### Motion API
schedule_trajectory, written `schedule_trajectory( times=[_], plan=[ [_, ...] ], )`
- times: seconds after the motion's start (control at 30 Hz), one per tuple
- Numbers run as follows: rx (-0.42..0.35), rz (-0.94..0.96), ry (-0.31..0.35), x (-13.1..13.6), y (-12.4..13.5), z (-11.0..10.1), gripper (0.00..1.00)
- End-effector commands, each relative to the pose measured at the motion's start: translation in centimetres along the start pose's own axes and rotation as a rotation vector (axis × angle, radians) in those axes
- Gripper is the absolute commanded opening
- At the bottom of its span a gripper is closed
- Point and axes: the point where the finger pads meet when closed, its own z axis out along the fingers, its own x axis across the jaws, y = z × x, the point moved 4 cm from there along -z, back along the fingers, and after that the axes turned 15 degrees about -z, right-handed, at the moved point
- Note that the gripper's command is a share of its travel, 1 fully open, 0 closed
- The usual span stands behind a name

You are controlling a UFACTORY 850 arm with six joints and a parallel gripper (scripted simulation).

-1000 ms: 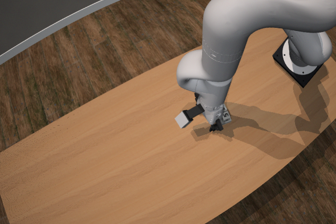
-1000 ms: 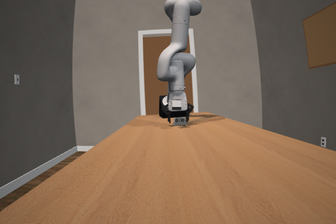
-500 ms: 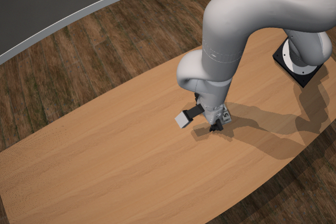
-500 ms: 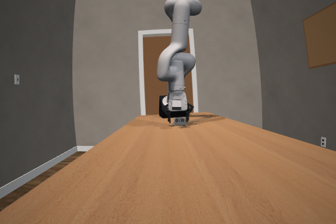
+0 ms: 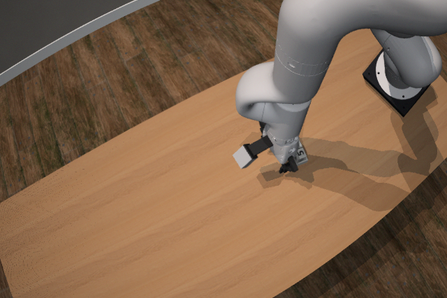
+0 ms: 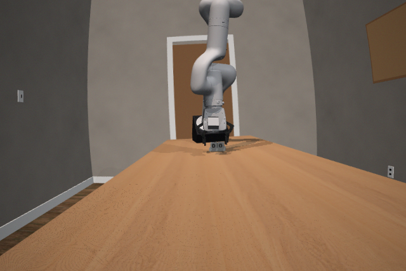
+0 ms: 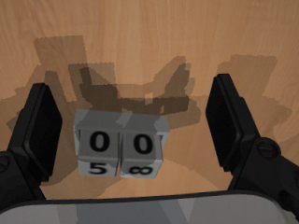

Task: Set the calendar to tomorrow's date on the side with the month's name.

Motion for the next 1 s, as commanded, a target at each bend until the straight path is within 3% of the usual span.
schedule_trajectory(
  times=[0.0, 0.33, 0.6, 0.7, 0.97],
  plan=[
    [-0.002, 0.000, -0.006, 0.0, -0.1, -1.5, 1.00],
    [-0.002, 0.007, -0.006, 0.0, -0.1, -2.1, 1.00],
    [-0.003, 0.262, -0.006, 0.3, 0.6, -2.1, 1.00],
    [-0.003, 0.262, -0.006, 0.7, 1.8, -2.2, 1.00],
    [-0.003, 0.311, -0.006, 0.8, 2.0, -2.2, 1.00]
  ],
)
